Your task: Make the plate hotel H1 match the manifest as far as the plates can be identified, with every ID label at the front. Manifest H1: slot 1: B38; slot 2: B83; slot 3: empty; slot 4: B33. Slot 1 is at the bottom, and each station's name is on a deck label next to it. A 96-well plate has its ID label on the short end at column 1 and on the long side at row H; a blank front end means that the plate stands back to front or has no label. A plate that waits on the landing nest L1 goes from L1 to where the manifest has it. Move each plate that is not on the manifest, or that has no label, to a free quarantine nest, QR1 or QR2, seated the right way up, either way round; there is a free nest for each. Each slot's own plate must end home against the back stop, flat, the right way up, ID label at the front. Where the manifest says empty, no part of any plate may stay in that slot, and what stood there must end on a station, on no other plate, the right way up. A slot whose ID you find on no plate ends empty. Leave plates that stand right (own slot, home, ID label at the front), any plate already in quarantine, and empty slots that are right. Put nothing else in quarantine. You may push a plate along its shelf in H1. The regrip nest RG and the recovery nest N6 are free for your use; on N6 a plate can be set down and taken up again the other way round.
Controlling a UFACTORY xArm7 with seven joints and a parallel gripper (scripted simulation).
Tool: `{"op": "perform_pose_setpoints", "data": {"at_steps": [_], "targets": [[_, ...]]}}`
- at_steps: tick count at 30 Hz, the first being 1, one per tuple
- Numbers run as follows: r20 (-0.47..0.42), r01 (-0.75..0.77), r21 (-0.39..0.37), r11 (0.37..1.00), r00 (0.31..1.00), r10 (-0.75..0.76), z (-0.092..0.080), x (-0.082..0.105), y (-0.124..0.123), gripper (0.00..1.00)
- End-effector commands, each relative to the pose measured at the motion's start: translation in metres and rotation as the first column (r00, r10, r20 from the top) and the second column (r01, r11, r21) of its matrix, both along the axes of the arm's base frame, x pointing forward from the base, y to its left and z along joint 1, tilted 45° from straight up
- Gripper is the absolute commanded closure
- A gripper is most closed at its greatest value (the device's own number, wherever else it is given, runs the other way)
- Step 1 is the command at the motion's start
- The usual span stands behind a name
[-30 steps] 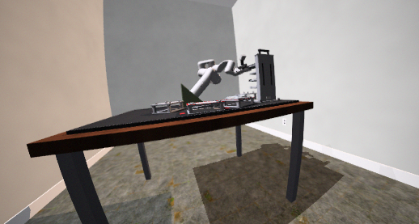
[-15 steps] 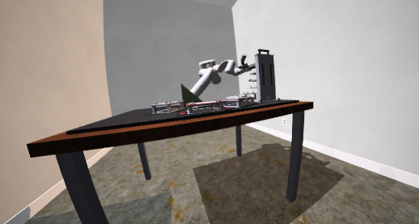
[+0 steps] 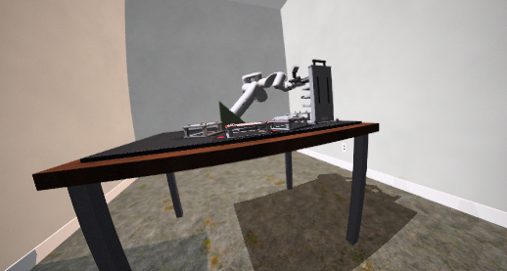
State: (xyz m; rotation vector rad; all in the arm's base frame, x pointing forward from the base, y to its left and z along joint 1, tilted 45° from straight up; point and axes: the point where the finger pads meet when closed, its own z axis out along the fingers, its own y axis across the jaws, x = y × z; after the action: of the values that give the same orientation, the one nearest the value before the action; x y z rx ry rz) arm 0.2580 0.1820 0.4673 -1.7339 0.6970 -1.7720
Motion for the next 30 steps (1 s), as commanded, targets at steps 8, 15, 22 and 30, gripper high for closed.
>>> {"op": "perform_pose_setpoints", "data": {"at_steps": [8, 15, 22, 30], "targets": [[0.000, 0.000, 0.002, 1.000, 1.000, 0.000, 0.0010, 0.0057, -0.0001, 0.00], [0.001, 0.000, 0.002, 1.000, 1.000, 0.000, 0.0010, 0.0065, -0.0001, 0.00], [0.001, 0.000, 0.002, 1.000, 1.000, 0.000, 0.0011, 0.0064, -0.0001, 0.00], [0.001, 0.000, 0.002, 1.000, 1.000, 0.000, 0.0010, 0.0059, -0.0001, 1.00]]}}
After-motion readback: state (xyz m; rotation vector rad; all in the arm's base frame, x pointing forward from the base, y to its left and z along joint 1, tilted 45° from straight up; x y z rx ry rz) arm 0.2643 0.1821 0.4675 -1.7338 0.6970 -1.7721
